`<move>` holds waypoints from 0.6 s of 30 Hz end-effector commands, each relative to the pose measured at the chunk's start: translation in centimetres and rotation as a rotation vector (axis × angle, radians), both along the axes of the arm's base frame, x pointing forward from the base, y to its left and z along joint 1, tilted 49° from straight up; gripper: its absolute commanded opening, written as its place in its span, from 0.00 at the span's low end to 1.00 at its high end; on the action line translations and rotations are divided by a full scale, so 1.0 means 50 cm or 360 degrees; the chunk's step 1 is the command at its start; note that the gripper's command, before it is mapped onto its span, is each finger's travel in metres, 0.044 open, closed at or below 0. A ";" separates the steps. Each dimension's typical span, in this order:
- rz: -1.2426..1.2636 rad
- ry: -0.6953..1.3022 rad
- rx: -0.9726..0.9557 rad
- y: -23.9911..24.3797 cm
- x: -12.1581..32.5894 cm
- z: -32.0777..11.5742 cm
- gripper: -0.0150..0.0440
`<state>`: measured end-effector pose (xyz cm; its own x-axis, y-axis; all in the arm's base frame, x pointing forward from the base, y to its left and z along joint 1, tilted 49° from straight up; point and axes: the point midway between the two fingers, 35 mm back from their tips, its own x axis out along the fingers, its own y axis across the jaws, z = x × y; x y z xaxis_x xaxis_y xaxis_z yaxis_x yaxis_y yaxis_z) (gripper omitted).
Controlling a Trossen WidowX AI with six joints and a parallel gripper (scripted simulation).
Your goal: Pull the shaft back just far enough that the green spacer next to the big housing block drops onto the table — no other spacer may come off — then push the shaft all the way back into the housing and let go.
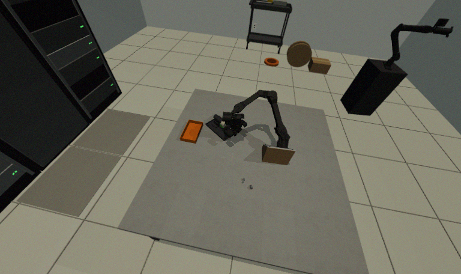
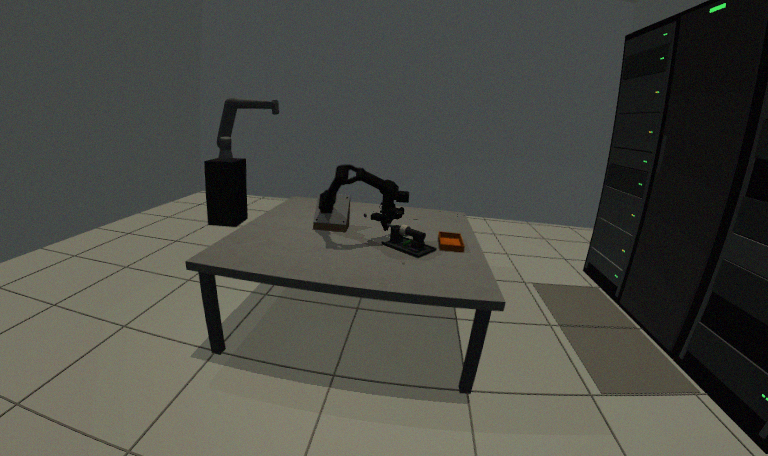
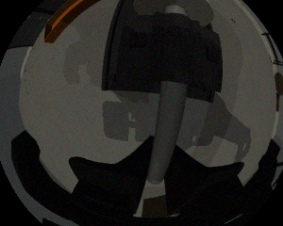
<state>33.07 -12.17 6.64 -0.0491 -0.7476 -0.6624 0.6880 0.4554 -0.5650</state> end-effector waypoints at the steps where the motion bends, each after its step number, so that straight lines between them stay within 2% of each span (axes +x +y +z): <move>1: 0.0004 -0.0002 -0.0004 -0.002 0.004 0.004 0.25; 18: 0.0004 -0.0002 -0.0004 -0.007 0.012 0.009 0.25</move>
<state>33.46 -12.44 6.91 -0.0490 -0.7478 -0.6621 0.6882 0.4552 -0.5650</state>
